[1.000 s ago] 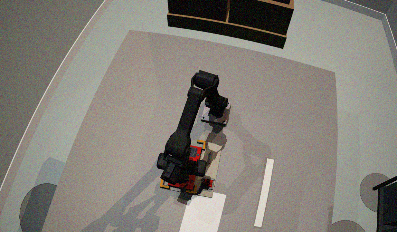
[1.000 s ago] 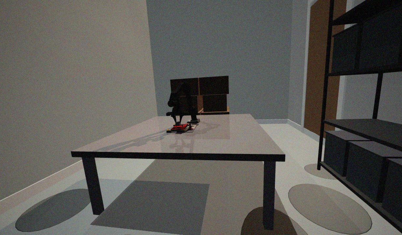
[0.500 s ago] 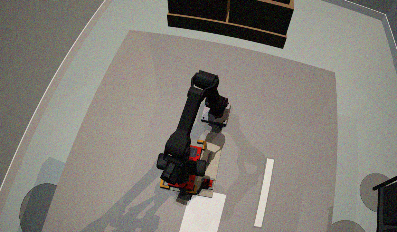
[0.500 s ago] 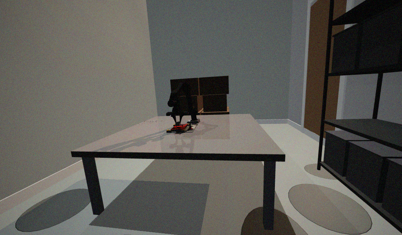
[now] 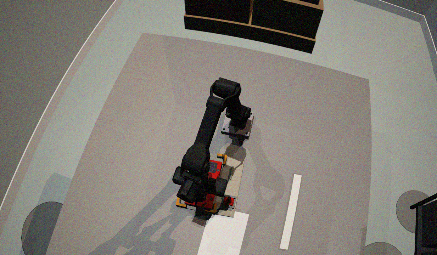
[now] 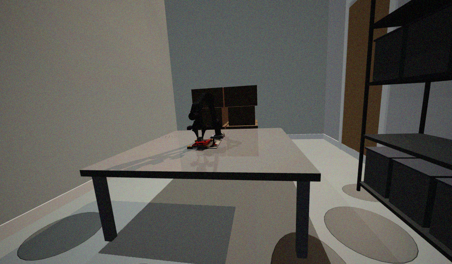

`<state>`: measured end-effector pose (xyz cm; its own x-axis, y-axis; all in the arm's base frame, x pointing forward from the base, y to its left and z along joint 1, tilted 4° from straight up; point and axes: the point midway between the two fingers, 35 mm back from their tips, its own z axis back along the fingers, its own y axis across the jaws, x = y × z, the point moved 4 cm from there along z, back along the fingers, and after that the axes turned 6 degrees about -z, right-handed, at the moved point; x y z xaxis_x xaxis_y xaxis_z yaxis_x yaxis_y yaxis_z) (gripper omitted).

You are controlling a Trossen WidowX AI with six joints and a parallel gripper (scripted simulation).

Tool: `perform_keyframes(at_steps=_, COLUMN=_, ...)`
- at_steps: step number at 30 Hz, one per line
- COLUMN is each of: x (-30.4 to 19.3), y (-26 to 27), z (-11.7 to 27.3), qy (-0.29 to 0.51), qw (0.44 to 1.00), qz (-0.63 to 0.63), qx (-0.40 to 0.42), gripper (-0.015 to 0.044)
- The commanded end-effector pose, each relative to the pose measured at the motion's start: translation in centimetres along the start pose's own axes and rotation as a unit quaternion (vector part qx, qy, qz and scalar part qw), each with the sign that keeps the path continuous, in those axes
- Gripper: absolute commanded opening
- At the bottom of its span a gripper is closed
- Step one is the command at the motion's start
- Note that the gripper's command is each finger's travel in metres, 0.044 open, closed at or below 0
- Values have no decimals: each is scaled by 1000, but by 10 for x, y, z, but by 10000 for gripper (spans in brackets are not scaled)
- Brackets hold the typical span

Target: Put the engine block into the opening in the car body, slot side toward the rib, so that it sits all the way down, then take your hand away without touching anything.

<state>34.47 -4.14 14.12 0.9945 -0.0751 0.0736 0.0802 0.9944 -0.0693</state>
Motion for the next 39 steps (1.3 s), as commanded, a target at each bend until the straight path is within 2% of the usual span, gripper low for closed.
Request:
perform_keyframes(at_steps=1, x=1, y=1, z=0, qy=-1, qw=1000, qz=-1, qx=3, gripper=159)
perform_keyframes(at_steps=13, x=1, y=1, z=-1, qy=-1, qw=995, qz=102, qx=3, gripper=159)
perform_keyframes(at_steps=24, x=1, y=1, z=-3, qy=-1, qw=1000, qz=1, qx=3, gripper=159)
perform_keyframes(at_steps=39, x=1, y=1, z=-6, qy=-1, qw=999, qz=47, qx=3, gripper=159)
